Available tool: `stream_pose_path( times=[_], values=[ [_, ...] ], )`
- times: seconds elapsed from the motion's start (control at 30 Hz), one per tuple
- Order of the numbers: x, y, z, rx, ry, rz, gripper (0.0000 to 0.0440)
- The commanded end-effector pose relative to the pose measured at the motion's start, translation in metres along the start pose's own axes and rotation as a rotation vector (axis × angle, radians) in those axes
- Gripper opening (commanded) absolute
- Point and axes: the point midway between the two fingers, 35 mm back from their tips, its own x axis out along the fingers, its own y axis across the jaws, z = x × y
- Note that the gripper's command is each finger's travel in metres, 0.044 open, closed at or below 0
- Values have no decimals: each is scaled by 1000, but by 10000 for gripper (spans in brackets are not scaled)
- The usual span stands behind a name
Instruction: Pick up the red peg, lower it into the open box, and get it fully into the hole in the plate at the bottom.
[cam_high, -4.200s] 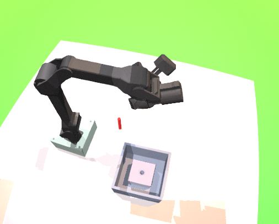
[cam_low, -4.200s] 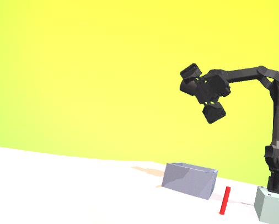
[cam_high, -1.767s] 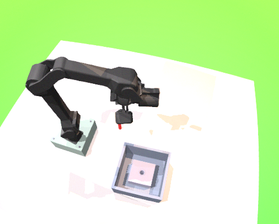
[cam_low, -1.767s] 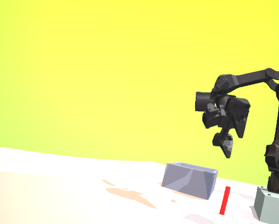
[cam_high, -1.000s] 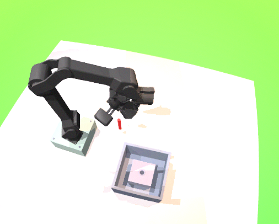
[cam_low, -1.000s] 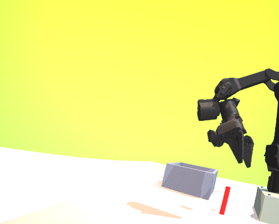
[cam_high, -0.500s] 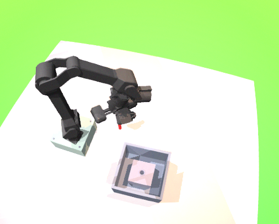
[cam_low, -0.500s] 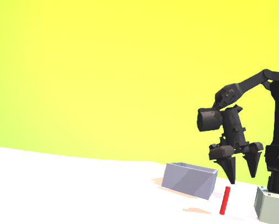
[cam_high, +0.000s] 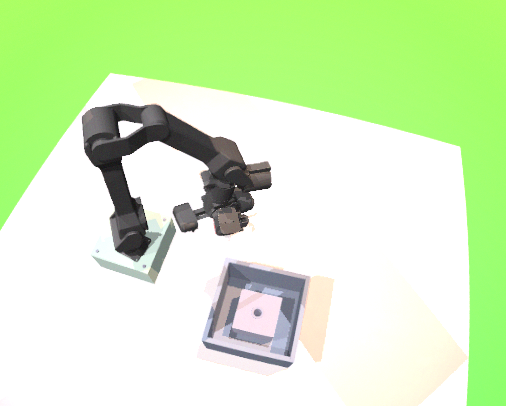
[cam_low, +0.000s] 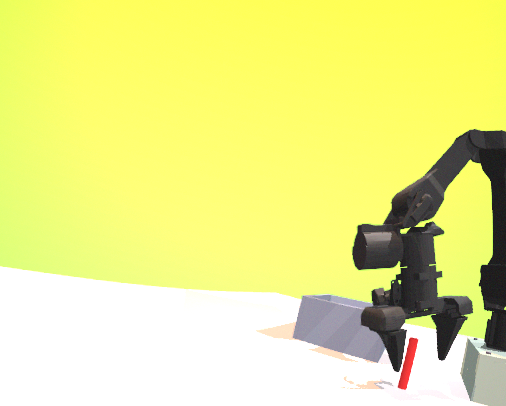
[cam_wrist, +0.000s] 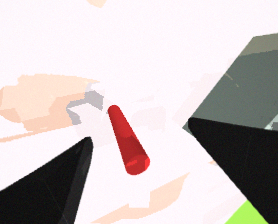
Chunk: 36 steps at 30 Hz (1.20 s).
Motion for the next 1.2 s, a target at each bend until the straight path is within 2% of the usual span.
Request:
stream_pose_path(
  times=[0.0, 0.2, 0.43, 0.53, 0.7, 1.17],
  values=[
    [10, 2, 3, 6, -21, 2, 417],
    [28, 1, 7, 21, -39, -18, 267],
    [34, -2, 9, 38, -46, -64, 87],
    [36, -3, 10, 42, -49, -89, 24],
    [19, 4, 16, 30, -91, -73, 0],
    [-45, 14, 39, 61, -189, -16, 0]
  ],
)
